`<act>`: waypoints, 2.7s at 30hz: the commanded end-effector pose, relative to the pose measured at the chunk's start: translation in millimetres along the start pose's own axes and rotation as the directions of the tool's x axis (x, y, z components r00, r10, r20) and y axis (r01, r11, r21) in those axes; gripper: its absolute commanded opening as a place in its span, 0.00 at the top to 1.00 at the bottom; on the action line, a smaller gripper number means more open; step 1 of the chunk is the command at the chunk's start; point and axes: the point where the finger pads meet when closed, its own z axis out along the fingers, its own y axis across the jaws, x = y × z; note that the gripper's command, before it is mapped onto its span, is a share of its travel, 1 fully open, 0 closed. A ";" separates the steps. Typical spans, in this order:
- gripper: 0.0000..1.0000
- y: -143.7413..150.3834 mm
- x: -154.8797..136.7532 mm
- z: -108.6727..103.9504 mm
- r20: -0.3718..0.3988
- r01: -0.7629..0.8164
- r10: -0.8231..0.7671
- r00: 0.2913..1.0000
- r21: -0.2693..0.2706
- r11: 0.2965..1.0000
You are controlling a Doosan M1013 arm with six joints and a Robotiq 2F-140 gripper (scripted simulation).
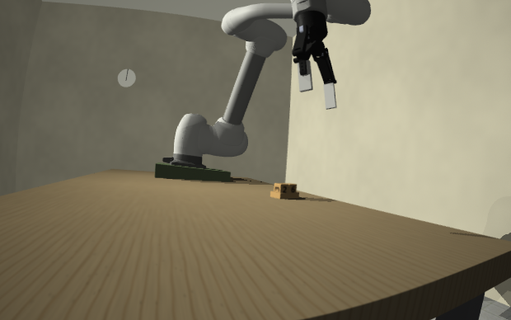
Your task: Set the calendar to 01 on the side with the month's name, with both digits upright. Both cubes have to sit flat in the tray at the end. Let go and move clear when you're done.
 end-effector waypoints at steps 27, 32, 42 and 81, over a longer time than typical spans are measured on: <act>0.00 -172.4 -165.3 65.8 0.131 -0.302 0.301 0.945 -0.016 0.953; 0.00 -172.4 -165.4 65.9 0.131 -0.306 0.306 0.943 -0.017 0.952; 0.00 -172.4 -166.3 73.6 0.115 -0.632 0.634 0.764 -0.064 0.773; 0.64 -172.7 -169.7 97.6 -0.016 -0.945 0.953 -0.301 -0.131 -0.301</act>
